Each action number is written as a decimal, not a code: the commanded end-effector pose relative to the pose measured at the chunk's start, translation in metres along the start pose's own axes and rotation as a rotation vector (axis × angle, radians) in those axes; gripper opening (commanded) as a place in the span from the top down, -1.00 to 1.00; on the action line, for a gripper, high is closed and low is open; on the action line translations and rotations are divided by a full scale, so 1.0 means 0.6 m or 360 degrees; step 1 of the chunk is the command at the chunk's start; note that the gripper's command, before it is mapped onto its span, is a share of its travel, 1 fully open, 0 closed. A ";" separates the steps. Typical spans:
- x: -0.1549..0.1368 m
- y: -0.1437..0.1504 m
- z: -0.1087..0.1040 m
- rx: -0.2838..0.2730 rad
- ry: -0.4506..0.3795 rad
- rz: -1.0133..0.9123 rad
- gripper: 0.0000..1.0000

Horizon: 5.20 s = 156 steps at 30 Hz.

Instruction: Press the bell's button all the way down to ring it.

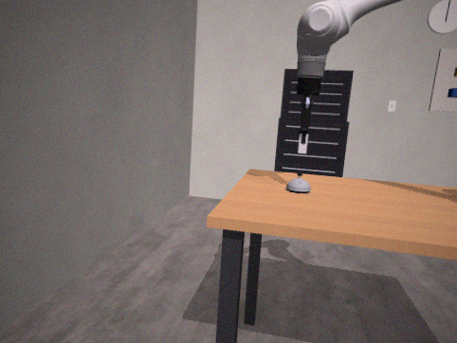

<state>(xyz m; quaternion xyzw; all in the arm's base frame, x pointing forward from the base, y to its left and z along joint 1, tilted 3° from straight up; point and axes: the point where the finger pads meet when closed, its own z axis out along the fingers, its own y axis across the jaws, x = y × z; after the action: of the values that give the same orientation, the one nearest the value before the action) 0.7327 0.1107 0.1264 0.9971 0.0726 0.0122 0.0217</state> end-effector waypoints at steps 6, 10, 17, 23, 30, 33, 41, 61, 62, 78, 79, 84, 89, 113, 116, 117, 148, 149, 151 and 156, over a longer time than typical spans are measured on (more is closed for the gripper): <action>0.000 0.000 0.000 0.0000 0.0000 0.0000 1.00; 0.000 0.000 0.000 0.0000 0.0000 0.0000 1.00; 0.000 0.000 0.000 0.0000 0.0000 0.0000 1.00; 0.000 0.000 0.000 0.0000 0.0000 0.0000 1.00; 0.000 0.000 0.000 0.0000 0.0000 0.0000 1.00; 0.000 0.000 0.000 0.0000 0.0000 0.0000 1.00; 0.000 0.000 0.000 0.0000 0.0000 0.0000 1.00; 0.000 0.000 0.000 0.0000 0.0000 0.0000 1.00; 0.000 0.000 0.001 0.0000 0.0000 0.0000 1.00; 0.000 0.003 0.022 0.0000 0.0000 0.0000 1.00; 0.000 0.003 0.025 0.0000 0.0000 0.0000 1.00; 0.000 0.005 0.039 0.0000 0.0000 0.0000 1.00; 0.000 0.007 0.055 0.0000 0.0000 0.0000 1.00; 0.000 0.012 0.100 0.0000 0.0000 0.0000 1.00; 0.000 0.013 0.102 0.0000 0.0000 0.0000 1.00; 0.000 0.013 0.102 0.0000 0.0000 0.0000 1.00; 0.000 0.013 0.103 0.0000 0.0000 0.0000 1.00; 0.000 0.013 0.103 0.0000 0.0000 0.0000 1.00; 0.000 0.013 0.103 0.0000 0.0000 0.0000 1.00; 0.000 0.013 0.103 0.0000 0.0000 0.0000 1.00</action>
<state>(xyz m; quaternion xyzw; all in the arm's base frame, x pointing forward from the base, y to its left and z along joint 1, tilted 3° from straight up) 0.7354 0.1006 0.0649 0.9971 0.0725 0.0121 0.0218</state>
